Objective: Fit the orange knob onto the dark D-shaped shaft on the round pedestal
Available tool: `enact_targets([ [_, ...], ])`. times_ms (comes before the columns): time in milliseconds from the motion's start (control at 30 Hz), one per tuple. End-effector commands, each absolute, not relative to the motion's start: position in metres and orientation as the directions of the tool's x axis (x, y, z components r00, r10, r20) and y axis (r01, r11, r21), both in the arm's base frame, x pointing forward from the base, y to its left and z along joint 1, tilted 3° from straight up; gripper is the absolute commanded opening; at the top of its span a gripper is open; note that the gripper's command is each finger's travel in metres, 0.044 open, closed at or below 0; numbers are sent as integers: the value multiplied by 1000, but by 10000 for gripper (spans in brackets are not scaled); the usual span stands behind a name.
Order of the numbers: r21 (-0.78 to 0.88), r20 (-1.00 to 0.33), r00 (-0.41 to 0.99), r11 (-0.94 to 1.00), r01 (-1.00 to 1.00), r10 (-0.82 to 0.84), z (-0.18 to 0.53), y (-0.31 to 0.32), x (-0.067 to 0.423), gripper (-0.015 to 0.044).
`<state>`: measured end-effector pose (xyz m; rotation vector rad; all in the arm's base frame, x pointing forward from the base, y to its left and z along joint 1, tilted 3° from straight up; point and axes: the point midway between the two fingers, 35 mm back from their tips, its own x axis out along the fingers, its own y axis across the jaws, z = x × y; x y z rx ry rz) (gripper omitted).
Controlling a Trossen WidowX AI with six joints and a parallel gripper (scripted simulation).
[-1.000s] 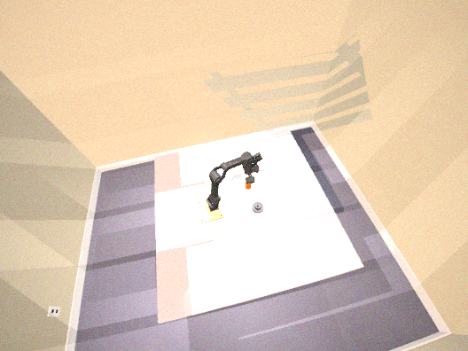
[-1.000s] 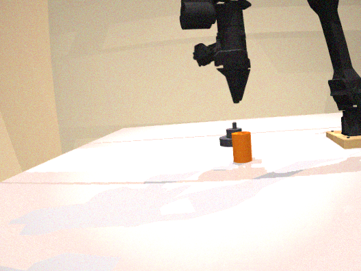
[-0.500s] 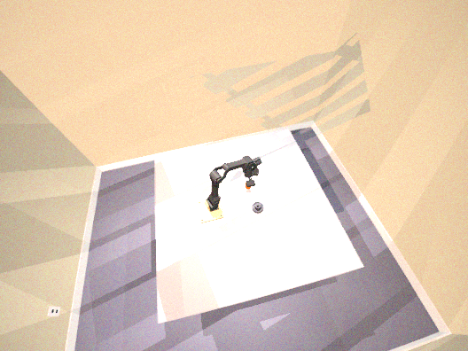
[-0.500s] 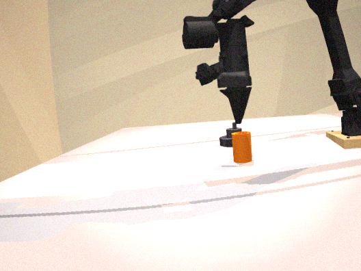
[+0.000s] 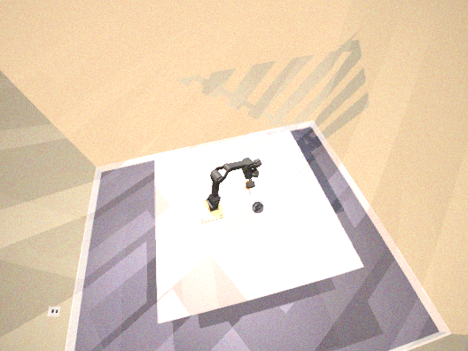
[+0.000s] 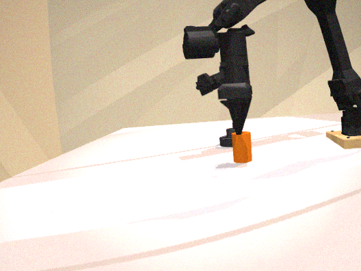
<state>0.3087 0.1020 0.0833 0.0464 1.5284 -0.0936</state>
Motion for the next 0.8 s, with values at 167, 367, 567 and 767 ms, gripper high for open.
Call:
enact_targets([
  [167,-36,-999,29,996,85,-39,65,101,309,440],
  [367,-36,-999,29,996,85,-39,55,101,309,440],
  [567,-36,-999,29,996,84,-39,45,100,309,440],
  [767,-36,-999,29,996,84,-39,36,100,309,440],
])
